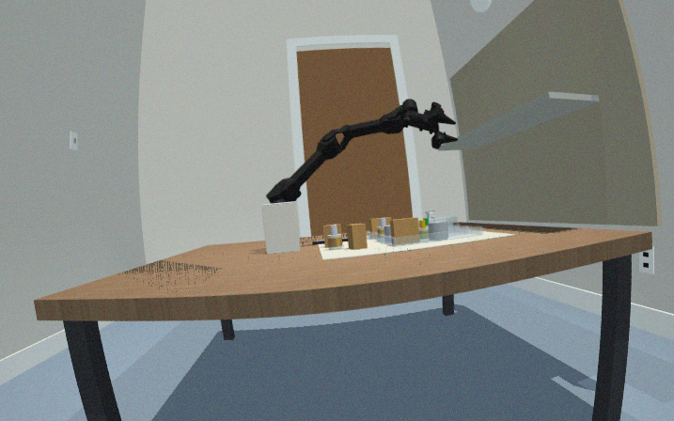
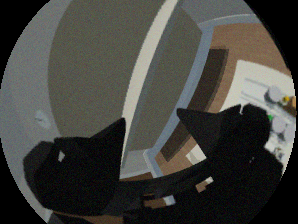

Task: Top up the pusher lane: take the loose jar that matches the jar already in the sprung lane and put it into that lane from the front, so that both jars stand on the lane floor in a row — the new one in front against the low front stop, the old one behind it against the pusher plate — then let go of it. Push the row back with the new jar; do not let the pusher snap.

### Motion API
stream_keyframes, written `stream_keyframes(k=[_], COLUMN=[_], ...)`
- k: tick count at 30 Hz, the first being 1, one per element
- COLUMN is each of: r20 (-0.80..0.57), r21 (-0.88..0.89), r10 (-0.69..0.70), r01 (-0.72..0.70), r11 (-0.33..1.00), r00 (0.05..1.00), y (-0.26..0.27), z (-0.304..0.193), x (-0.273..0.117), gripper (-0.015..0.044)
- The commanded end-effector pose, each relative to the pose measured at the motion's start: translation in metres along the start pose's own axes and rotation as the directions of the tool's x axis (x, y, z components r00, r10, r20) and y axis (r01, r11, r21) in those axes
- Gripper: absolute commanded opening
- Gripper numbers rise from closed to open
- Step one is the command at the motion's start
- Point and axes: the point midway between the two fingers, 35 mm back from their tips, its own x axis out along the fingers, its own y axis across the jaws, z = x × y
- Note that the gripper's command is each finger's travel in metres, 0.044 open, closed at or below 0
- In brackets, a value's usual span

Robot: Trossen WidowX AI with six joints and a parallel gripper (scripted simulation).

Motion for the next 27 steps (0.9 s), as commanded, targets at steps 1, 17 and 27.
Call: stream_keyframes(k=[1,17,27], r20=[0.005,0.213,0.071], r21=[-0.004,-0.209,-0.313], r10=[-0.006,-0.572,-0.830], r01=[0.006,0.609,0.803], r11=[1.000,0.765,0.508], r00=[1.000,0.792,0.553], y=[-0.002,-0.198,-0.305], z=[0.002,0.123,0.110], x=[-0.001,-0.132,-0.247], gripper=[0.0426,0.0440,0.0440])
